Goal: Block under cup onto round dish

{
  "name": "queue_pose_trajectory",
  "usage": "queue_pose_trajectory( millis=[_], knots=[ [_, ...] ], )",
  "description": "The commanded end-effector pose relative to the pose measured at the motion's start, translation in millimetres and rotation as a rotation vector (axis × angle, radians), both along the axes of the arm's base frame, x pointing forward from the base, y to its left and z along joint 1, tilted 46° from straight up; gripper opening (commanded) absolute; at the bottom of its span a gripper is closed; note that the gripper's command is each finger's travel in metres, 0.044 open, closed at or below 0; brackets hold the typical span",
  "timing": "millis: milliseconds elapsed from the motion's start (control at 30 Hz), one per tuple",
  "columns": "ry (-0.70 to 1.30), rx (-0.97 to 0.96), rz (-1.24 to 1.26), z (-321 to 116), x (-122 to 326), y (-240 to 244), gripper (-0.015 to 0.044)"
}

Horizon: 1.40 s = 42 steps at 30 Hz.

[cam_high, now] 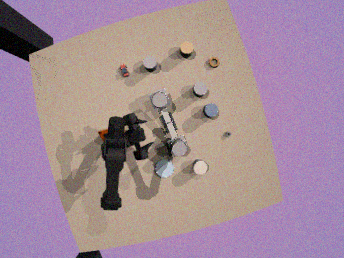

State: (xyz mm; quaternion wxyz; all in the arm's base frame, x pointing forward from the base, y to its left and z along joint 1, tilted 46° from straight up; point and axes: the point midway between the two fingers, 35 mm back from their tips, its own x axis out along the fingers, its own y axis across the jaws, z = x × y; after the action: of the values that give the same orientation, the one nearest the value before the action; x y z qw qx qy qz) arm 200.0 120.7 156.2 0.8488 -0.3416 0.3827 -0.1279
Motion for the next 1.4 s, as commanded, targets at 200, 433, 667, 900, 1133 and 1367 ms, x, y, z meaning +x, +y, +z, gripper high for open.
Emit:
queue_pose_trajectory(
  millis=[200, 433, 667, 900, 1133, 1367],
  knots=[
    [-0.049, 0.105, -0.247, 5, 27, -14, 0.044],
    [-0.095, 0.188, -0.434, 7, 46, -29, 0.044],
    [-0.137, 0.263, -0.608, 7, 64, -45, 0.044],
    [-0.22, 0.336, -0.813, 10, 82, -66, 0.044],
    [-0.313, 0.399, -1.016, 11, 99, -91, 0.044],
    [-0.414, 0.451, -1.214, 12, 112, -118, 0.044]
  ],
)
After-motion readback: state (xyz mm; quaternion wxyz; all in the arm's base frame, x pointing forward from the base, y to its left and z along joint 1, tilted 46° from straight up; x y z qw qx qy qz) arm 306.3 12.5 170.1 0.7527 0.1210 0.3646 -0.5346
